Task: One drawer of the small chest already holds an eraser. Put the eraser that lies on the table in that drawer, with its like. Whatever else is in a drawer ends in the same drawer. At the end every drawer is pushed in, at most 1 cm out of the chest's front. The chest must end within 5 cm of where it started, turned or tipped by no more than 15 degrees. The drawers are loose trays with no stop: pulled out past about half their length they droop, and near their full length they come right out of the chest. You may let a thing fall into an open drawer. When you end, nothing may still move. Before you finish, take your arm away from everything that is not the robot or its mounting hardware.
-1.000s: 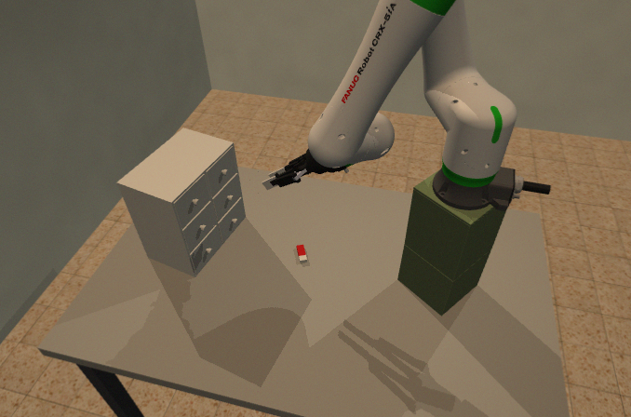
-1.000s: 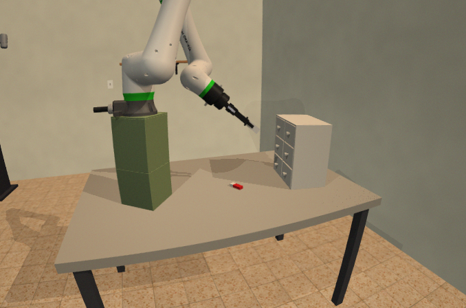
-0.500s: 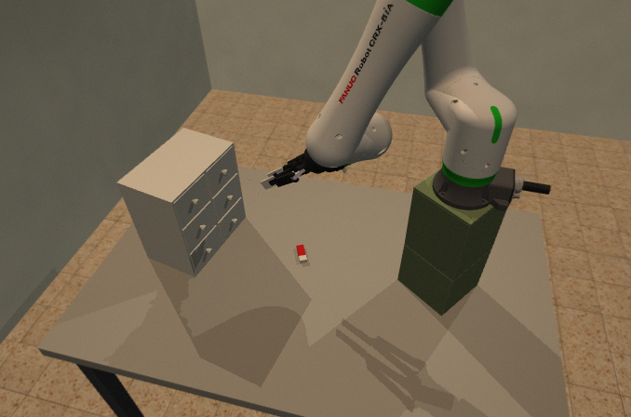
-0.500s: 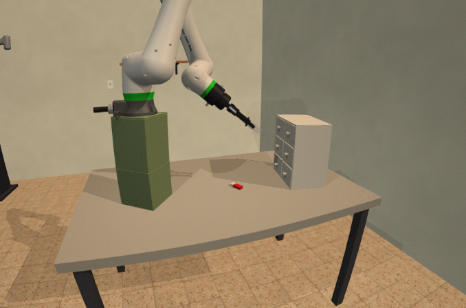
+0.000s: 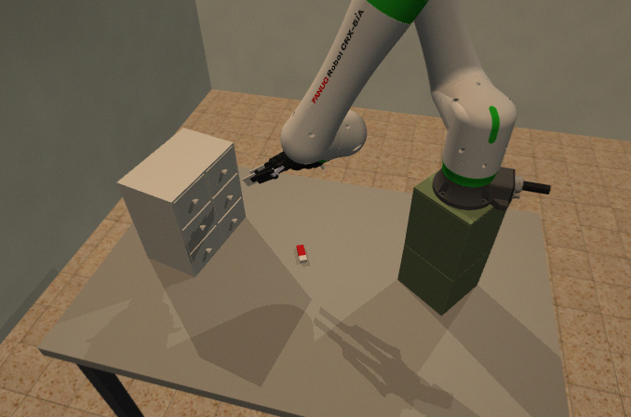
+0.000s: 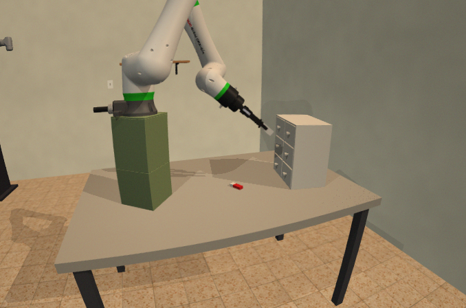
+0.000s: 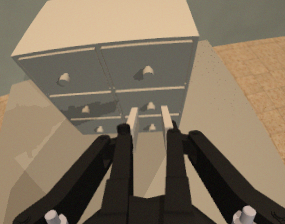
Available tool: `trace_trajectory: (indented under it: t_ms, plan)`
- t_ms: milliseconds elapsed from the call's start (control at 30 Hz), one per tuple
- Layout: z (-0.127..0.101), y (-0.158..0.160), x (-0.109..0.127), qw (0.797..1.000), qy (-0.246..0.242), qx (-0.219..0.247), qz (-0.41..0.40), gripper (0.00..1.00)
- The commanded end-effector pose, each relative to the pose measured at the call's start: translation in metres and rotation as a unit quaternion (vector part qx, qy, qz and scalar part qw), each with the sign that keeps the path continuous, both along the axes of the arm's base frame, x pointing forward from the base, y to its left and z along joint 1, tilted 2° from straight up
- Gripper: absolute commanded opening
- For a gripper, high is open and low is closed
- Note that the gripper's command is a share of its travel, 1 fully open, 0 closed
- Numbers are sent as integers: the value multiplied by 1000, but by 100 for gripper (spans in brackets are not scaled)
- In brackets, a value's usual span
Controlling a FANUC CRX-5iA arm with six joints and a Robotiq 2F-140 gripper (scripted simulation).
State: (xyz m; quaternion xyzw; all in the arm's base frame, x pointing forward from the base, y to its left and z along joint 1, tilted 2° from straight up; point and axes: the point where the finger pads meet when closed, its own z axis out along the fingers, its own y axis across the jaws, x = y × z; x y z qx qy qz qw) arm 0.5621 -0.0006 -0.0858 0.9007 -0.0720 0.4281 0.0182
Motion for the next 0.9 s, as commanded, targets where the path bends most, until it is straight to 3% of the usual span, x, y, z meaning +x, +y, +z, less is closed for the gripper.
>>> trace_trajectory:
  t_ms: [0, 367, 867]
  plan:
    - [-2, -2, 17, 1000, 0, 0, 0, 20]
    - [-7, -7, 47, 1000, 0, 0, 0, 20]
    - [-8, -7, 49, 1000, 0, 0, 0, 20]
